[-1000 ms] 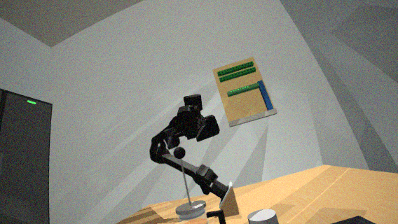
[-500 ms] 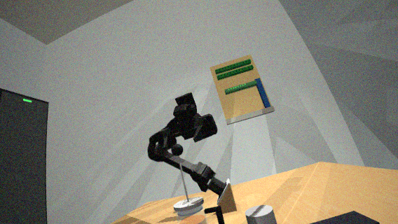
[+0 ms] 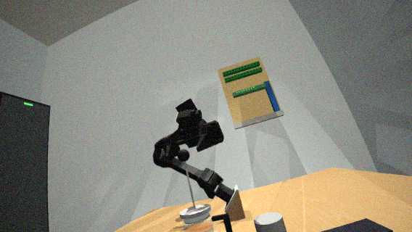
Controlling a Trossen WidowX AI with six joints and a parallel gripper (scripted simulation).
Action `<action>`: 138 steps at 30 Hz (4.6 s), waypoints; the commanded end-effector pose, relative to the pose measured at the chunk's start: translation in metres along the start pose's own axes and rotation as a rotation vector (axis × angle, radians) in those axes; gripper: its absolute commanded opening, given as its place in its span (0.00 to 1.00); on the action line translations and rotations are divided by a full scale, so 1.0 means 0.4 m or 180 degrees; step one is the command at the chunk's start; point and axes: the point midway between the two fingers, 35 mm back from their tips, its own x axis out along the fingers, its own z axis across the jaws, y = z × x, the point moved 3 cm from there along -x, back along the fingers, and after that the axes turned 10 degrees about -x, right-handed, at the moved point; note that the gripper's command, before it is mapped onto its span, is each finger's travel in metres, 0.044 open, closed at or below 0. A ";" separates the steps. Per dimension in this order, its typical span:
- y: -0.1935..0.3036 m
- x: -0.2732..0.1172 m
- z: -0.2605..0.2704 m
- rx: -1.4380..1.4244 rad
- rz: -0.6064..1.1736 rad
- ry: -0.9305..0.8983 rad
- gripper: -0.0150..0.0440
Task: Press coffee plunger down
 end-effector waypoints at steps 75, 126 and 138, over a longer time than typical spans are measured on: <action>0.171 0.133 0.050 -0.0010 0.0006 -0.0030 0.47; 0.180 0.163 0.055 0.0009 -0.0051 -0.0013 0.51; 0.180 0.163 0.055 0.0009 -0.0051 -0.0013 1.00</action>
